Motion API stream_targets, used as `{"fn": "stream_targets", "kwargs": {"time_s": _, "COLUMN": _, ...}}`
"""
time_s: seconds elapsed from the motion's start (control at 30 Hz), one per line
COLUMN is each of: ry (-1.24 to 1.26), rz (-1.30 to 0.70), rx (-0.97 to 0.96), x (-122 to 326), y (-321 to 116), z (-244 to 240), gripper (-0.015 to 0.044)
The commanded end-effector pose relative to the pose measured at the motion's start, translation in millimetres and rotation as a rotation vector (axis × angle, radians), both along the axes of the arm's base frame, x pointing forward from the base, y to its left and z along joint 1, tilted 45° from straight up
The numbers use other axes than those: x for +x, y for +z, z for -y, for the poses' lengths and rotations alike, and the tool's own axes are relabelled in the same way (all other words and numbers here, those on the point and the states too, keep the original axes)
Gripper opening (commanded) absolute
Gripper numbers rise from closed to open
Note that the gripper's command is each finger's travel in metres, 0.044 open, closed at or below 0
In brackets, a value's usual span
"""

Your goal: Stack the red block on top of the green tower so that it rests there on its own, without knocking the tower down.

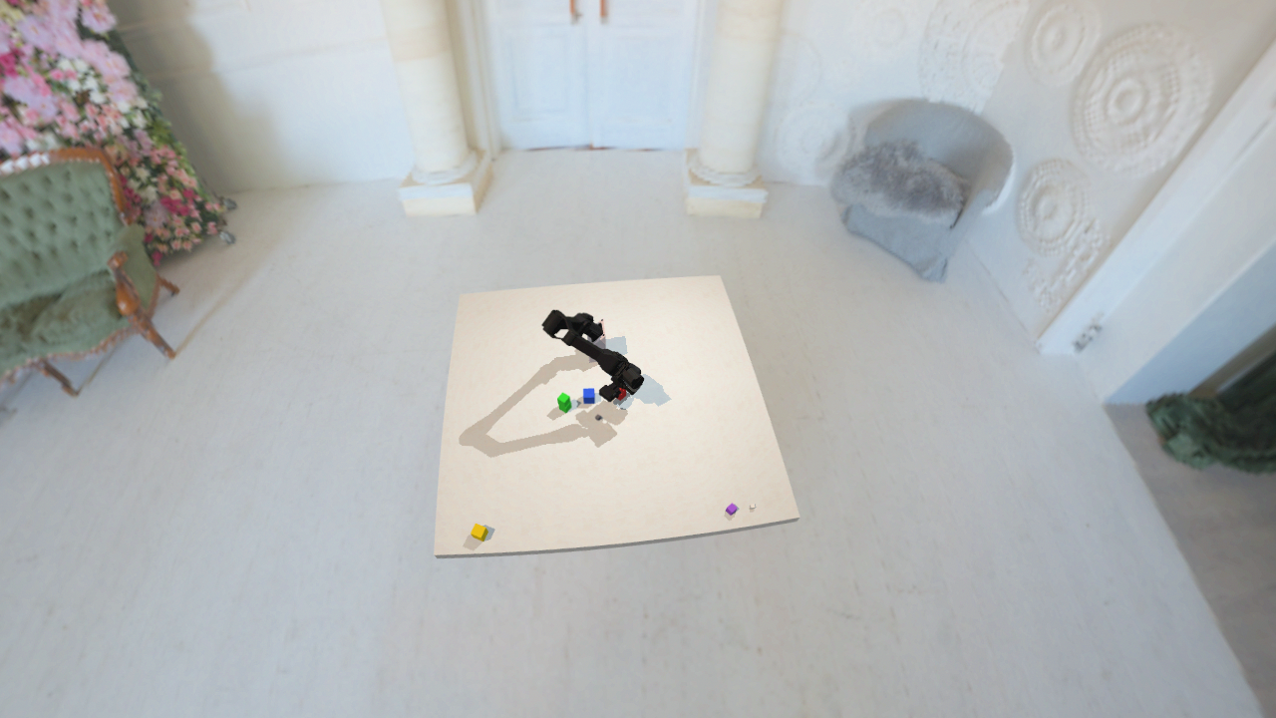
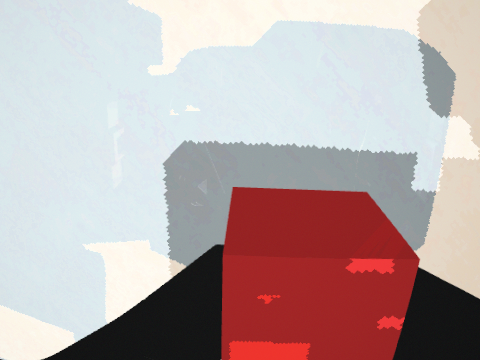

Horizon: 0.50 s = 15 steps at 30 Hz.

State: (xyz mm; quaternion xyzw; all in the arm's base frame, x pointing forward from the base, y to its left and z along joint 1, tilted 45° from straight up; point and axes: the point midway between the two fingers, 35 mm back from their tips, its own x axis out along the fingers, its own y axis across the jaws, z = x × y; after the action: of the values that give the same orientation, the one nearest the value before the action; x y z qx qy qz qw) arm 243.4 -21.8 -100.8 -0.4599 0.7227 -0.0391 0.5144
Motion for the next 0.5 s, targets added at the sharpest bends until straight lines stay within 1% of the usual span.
{"fn": "stream_targets", "kwargs": {"time_s": 0.0, "ry": 0.002, "rz": 0.009, "rx": 0.007, "x": 3, "y": 11, "z": -13, "gripper": 0.0000}}
{"fn": "stream_targets", "kwargs": {"time_s": 0.47, "ry": 0.002, "rz": 0.008, "rx": 0.010, "x": 6, "y": 64, "z": -67, "gripper": 0.0000}}
